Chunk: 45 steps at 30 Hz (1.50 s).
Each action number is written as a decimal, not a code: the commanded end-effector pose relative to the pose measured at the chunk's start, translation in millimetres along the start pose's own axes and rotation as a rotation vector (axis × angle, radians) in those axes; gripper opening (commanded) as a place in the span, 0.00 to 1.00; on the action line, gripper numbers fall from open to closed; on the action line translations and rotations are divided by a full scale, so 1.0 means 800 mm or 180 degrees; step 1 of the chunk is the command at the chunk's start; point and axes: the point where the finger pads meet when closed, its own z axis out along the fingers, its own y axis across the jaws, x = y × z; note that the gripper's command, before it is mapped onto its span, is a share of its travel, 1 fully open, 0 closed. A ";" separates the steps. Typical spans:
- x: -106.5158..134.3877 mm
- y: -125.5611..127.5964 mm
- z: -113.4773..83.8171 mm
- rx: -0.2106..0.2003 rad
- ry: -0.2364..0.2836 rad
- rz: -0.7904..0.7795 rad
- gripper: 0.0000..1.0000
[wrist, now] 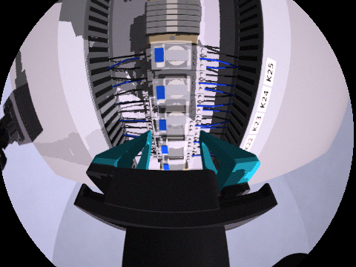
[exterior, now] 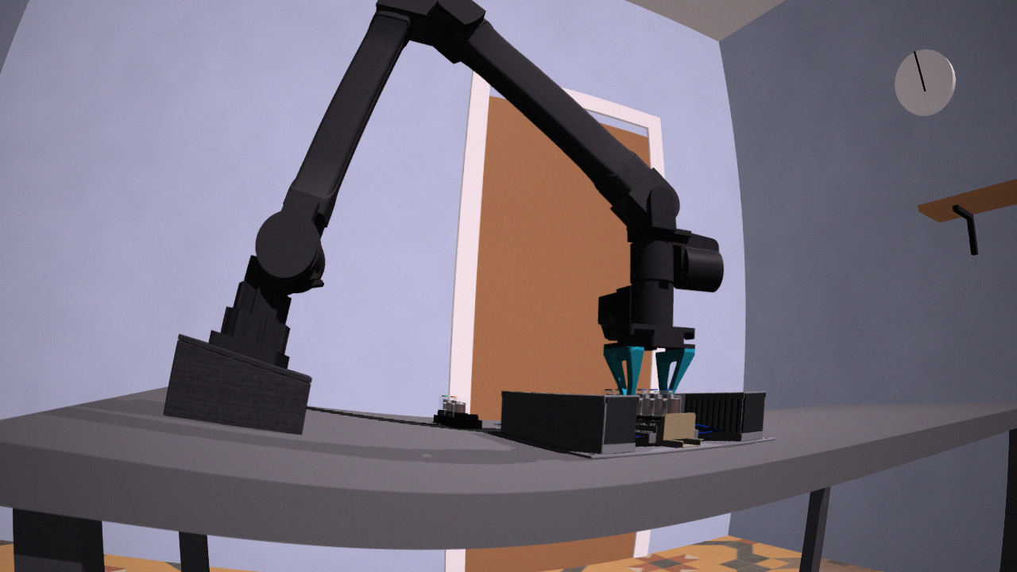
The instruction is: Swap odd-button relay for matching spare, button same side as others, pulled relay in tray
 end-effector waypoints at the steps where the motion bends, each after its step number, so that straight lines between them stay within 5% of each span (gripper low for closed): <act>1: -0.005 -0.003 -0.010 0.0017 -0.0015 -0.0016 0.59; 10: -0.004 -0.006 -0.016 0.0043 -0.0011 -0.0016 0.59; 31: 0.001 -0.026 -0.085 0.0198 0.0014 -0.0020 0.59; 45: 0.003 -0.024 -0.094 0.0184 0.0014 -0.0018 0.59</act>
